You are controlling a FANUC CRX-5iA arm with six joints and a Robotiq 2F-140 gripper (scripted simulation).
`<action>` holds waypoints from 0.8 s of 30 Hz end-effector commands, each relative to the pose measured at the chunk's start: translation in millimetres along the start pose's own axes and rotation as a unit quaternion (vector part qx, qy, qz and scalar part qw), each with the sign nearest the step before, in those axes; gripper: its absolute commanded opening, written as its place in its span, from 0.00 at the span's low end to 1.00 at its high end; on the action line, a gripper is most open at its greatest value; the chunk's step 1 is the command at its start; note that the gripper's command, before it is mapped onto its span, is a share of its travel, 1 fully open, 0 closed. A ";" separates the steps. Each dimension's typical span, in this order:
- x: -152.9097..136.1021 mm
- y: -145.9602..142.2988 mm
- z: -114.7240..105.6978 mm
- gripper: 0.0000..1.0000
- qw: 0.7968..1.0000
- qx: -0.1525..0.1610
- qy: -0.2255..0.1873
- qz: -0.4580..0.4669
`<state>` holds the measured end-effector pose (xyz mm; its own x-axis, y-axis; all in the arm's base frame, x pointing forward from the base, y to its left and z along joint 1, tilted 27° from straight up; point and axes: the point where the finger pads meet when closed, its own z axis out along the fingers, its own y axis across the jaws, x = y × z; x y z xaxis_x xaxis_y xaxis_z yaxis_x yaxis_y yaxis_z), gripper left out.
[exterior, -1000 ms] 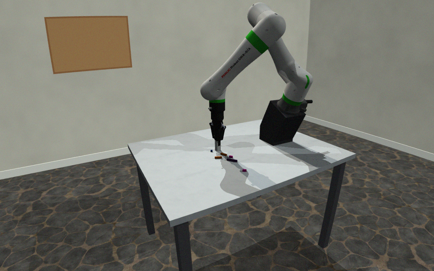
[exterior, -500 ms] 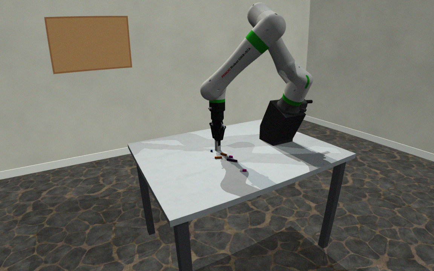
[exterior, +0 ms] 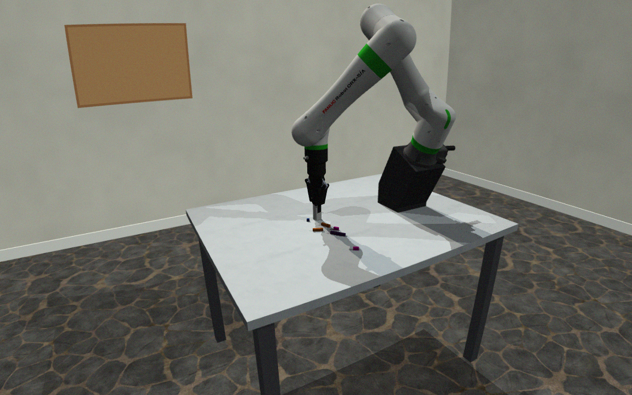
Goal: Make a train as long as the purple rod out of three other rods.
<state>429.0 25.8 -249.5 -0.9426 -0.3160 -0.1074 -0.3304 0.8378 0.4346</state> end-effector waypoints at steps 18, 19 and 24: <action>-0.1 -0.2 -70.6 0.03 1.000 0.000 0.000 0.000; -0.1 -0.2 -77.4 0.03 1.000 0.000 0.000 0.000; -0.1 -0.2 -96.2 0.03 1.000 0.000 0.000 0.000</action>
<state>433.3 -15.1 -168.0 -0.9426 -0.3161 -0.1071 -0.3304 0.8380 0.4342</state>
